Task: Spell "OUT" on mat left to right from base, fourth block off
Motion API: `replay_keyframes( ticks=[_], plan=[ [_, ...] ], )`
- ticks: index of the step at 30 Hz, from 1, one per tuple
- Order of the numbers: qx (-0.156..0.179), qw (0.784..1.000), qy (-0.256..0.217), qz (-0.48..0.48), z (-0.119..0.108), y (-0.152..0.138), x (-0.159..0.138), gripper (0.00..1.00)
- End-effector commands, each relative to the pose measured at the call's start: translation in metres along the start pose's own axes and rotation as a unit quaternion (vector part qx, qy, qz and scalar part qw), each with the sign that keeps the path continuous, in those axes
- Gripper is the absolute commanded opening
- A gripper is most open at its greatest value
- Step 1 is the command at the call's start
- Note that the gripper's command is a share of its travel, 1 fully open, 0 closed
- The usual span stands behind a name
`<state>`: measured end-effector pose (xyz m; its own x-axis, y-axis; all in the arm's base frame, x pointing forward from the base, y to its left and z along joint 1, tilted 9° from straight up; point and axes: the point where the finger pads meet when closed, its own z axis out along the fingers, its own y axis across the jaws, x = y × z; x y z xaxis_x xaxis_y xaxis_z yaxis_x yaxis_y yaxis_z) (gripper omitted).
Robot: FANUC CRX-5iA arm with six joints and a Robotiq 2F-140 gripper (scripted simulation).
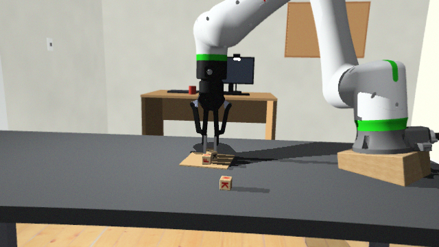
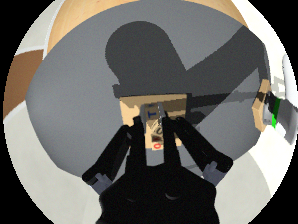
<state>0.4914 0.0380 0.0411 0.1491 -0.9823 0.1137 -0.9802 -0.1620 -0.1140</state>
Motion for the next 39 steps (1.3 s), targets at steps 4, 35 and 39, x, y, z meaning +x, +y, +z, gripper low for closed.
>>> replay_keyframes(
  ticks=[4,35,39],
  plan=[
    [0.0,1.0,0.0,0.0,-0.0001,-0.0002,0.0,0.13],
    [0.0,1.0,0.0,0.0,-0.0001,-0.0002,0.0,0.15],
    [0.0,1.0,0.0,0.0,-0.0001,-0.0002,0.0,0.2]
  ],
)
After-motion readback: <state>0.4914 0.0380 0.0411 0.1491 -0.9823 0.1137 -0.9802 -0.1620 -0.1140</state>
